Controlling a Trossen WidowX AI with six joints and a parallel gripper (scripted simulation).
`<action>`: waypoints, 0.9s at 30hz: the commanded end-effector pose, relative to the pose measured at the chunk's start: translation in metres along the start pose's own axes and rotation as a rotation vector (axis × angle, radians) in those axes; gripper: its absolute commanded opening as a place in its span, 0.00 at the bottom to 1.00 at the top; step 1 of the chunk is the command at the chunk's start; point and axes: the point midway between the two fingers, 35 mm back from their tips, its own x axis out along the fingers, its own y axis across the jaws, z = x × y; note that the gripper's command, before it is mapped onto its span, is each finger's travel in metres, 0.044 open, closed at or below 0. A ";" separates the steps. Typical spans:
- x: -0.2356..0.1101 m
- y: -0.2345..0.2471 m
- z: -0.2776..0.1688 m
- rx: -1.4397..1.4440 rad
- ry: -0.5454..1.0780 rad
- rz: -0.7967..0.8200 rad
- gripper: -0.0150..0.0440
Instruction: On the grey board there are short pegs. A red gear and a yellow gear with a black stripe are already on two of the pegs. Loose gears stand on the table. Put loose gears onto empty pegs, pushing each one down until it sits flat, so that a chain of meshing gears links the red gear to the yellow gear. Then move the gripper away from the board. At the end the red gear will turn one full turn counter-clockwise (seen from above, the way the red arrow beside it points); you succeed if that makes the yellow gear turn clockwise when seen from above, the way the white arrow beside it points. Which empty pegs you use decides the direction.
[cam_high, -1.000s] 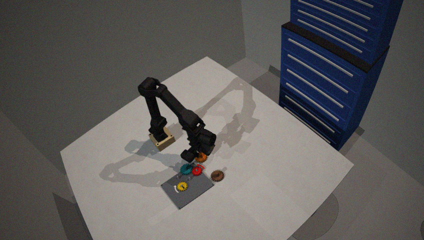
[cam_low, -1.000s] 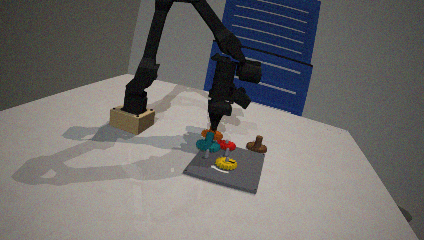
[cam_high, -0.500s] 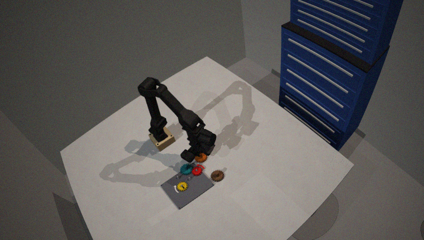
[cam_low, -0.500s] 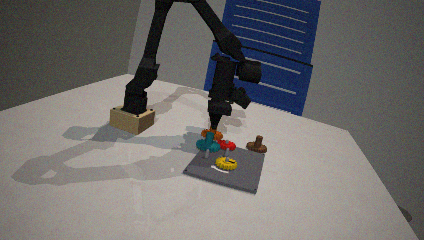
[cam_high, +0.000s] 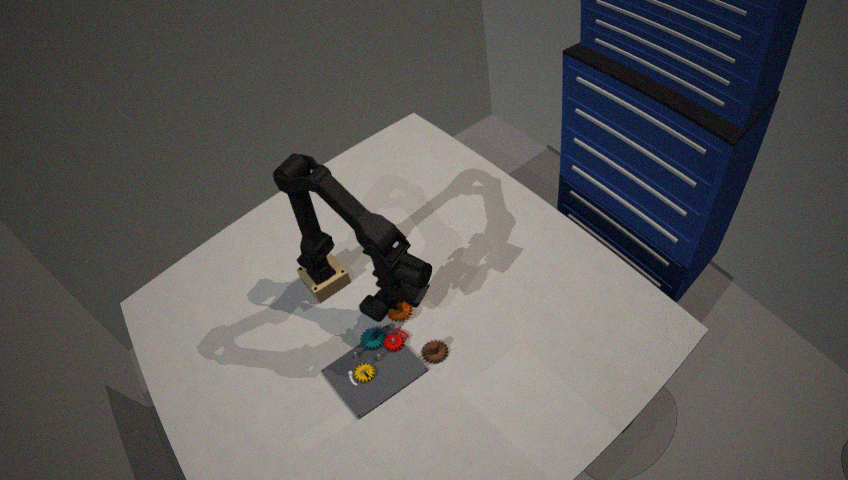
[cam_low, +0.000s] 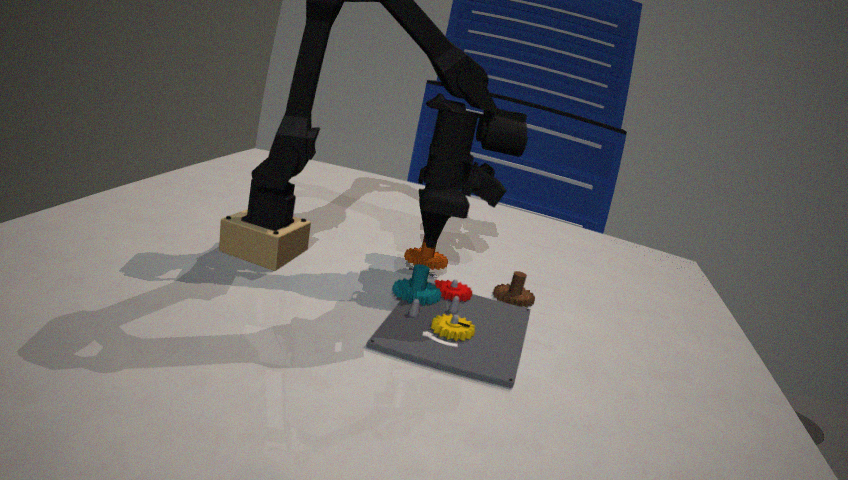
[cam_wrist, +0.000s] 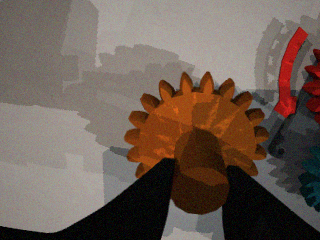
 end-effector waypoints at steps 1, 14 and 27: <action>-0.011 0.000 0.004 -0.004 -0.011 -0.001 0.25; -0.040 0.001 0.008 0.005 -0.013 0.002 0.25; -0.070 0.001 0.008 0.013 -0.015 0.005 0.25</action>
